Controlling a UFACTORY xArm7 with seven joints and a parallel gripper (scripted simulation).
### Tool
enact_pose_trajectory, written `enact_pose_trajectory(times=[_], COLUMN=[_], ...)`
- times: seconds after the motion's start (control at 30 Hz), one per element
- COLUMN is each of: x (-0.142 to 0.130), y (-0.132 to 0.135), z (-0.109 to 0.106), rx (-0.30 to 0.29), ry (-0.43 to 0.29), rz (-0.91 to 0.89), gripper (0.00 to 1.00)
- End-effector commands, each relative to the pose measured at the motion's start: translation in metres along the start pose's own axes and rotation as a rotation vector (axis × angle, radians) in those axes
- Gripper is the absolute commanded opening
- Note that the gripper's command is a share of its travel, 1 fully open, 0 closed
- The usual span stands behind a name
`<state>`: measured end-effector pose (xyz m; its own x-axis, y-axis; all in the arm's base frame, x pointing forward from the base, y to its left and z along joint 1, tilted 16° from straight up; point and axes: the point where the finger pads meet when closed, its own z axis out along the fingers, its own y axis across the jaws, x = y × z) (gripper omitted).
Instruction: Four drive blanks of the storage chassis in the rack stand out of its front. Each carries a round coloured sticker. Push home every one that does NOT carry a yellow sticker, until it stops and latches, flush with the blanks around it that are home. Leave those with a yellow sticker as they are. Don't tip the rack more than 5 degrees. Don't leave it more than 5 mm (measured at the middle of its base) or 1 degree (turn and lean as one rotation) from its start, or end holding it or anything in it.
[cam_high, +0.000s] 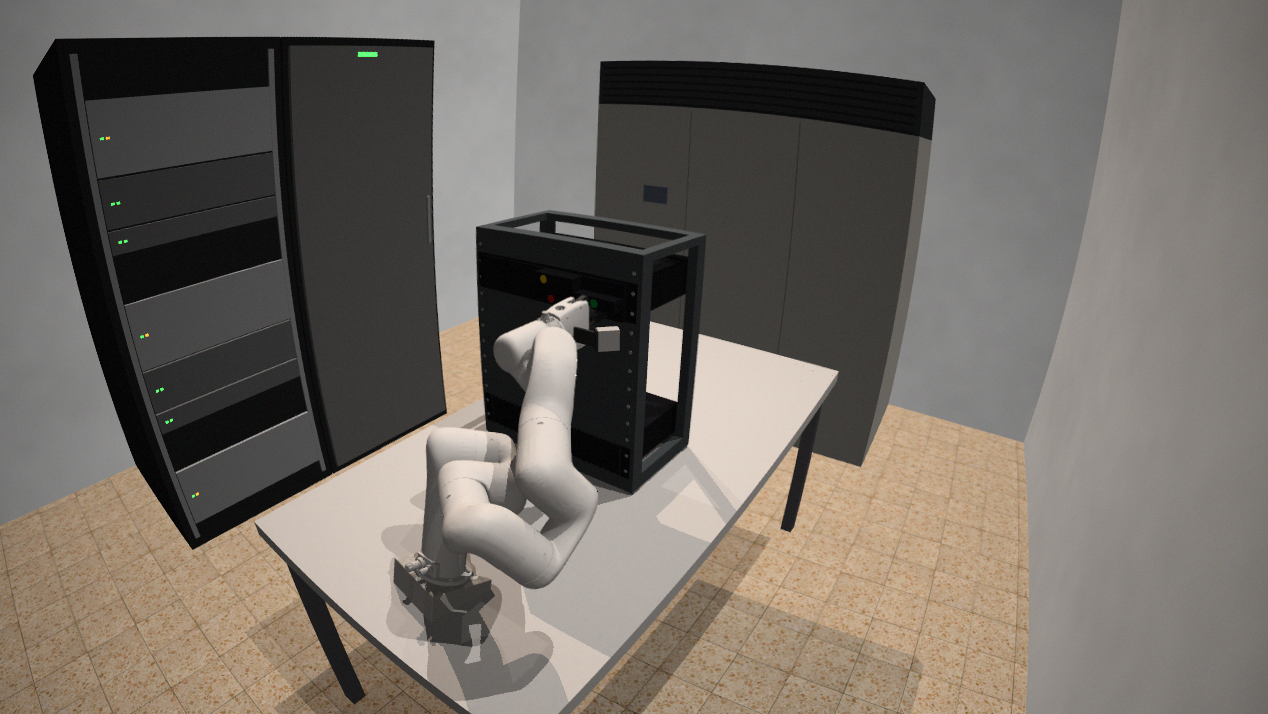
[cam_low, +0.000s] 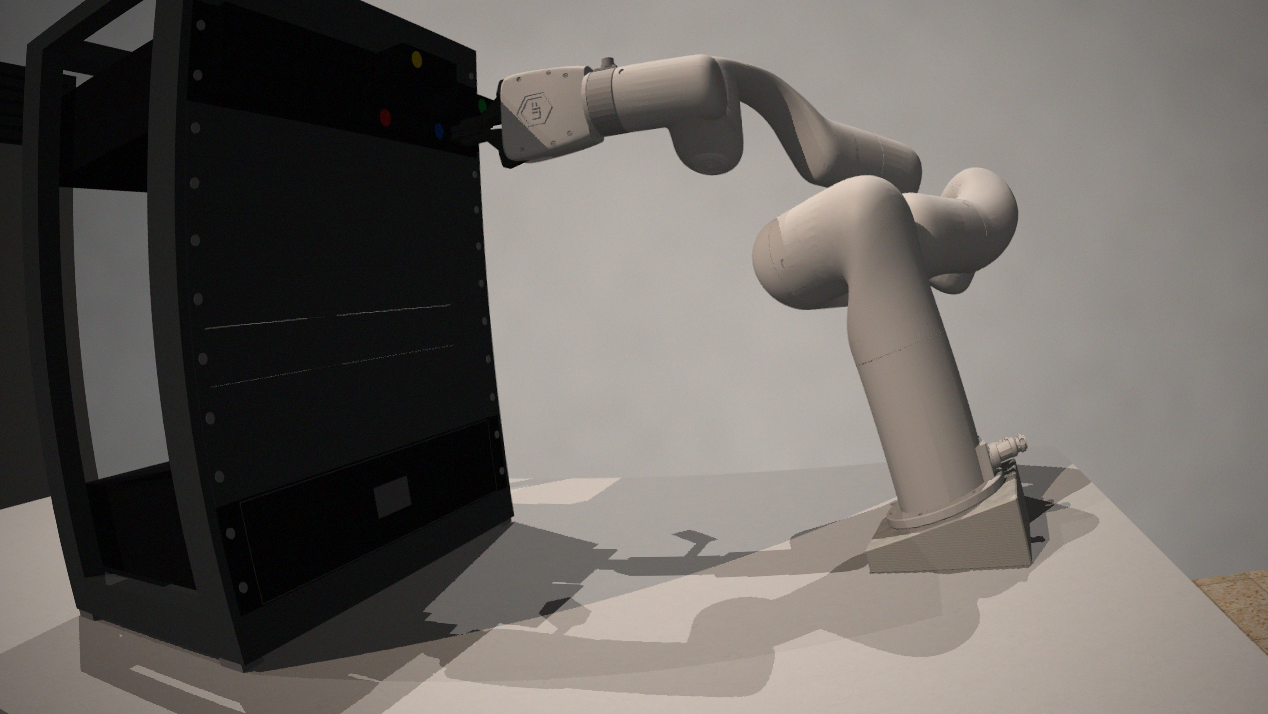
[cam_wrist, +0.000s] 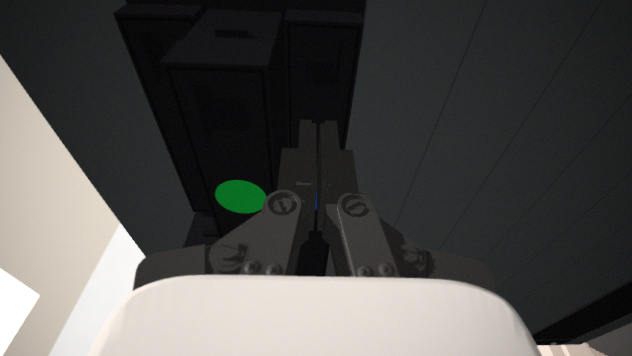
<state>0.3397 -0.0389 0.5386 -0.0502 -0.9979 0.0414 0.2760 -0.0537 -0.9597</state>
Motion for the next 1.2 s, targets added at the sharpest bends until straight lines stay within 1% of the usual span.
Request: enact_pose_trajectory(times=[0.0, 0.23, 0.33, 0.4, 0.5, 0.57, 0.73, 0.87, 1.0, 1.17], x=[0.000, 0.000, 0.000, 0.000, 0.000, 0.000, 0.000, 0.000, 0.000, 0.000], y=[-0.001, -0.001, -0.001, -0.001, -0.001, -0.001, -0.001, -0.001, 0.000, -0.001], z=[0.001, 0.001, -0.003, -0.010, -0.027, -0.027, -0.063, -0.083, -0.091, -0.094], rx=[0.001, 0.001, 0.001, 0.001, 0.001, 0.001, 0.001, 0.001, 0.000, 0.000], ry=[0.001, 0.001, 0.001, 0.001, 0.001, 0.001, 0.001, 0.001, 0.001, 0.001], rz=[-0.001, -0.001, -0.001, -0.001, -0.001, -0.001, -0.001, -0.001, -0.001, -0.001], gripper=[0.00, 0.00, 0.00, 0.00, 0.00, 0.00, 0.00, 0.00, 0.00, 0.00])
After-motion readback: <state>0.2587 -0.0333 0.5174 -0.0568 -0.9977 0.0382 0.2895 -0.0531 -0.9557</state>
